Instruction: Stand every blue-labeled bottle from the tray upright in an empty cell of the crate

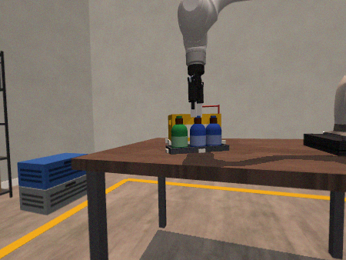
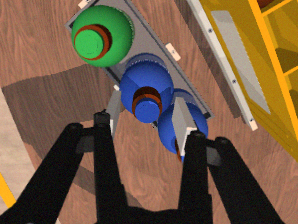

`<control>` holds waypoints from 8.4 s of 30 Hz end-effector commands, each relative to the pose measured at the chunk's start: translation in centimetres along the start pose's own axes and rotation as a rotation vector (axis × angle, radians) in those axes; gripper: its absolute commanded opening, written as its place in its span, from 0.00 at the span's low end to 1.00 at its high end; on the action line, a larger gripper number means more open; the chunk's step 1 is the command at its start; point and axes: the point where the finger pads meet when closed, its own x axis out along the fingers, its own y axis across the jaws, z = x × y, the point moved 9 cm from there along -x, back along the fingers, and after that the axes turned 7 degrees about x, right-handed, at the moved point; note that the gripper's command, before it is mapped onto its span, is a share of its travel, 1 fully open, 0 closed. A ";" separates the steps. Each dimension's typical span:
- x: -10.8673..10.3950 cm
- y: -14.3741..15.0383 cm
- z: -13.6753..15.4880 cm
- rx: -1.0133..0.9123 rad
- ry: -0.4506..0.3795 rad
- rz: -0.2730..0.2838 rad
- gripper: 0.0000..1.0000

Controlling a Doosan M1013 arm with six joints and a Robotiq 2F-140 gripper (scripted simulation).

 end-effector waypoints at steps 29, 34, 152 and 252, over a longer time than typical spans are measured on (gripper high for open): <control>1.4 0.0 0.0 0.000 0.000 0.000 0.38; 1.4 0.0 0.0 0.000 0.000 0.000 0.38; 0.5 0.0 -0.1 0.000 0.000 0.000 0.00; -3.2 -0.1 -0.5 0.000 0.000 0.000 0.00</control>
